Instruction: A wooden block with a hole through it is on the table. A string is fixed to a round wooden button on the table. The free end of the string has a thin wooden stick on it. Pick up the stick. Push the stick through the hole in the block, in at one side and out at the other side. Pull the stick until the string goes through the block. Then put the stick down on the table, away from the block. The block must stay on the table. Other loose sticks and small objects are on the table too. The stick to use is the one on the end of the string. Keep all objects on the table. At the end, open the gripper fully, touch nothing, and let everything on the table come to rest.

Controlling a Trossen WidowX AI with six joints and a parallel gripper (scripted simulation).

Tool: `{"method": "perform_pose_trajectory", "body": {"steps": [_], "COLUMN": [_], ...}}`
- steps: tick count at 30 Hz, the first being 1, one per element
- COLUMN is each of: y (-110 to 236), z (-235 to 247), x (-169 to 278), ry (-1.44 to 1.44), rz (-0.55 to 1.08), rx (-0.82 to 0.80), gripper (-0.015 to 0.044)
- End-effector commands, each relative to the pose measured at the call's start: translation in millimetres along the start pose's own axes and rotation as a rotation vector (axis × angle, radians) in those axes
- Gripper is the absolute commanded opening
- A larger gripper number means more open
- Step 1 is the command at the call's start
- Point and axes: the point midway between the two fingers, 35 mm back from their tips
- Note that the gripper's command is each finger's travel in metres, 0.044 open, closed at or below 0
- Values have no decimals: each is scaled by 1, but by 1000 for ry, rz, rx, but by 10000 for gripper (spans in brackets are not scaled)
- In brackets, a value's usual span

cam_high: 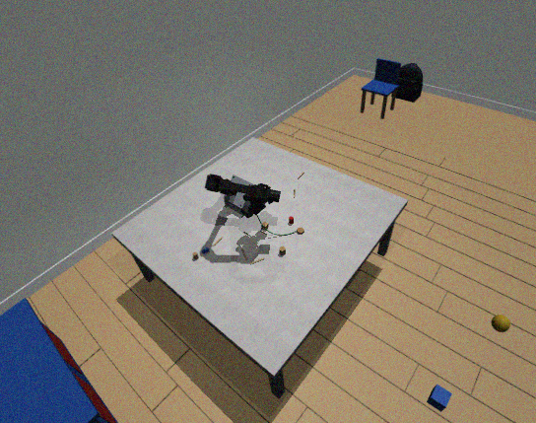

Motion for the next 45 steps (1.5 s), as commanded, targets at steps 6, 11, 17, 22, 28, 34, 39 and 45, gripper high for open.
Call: {"method": "perform_pose_trajectory", "body": {"steps": [6, 11, 17, 22, 28, 34, 39, 45], "y": [4, 4, 6, 7, 8, 9, 11, 12], "z": [-2, 0, 8, 14, 15, 21, 27, 29], "x": [0, 3, 12, 19, 19, 28, 36, 39], "ry": [205, 163, -11, -136, -145, -298, -440, -482], "rz": [-11, -15, -31, -45, -46, -58, -73, -78], "rx": [-3, 9, 57, 89, 92, 133, 171, 182], "gripper": [0, 0, 0, 0, 0, 0, 0, 0]}}
Point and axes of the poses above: the point midway between the two fingers, 35 mm back from their tips, its own y axis back along the fingers, its own z axis across the jaws, x = y × z, and after that the axes turned 7 degrees about -y, right-handed
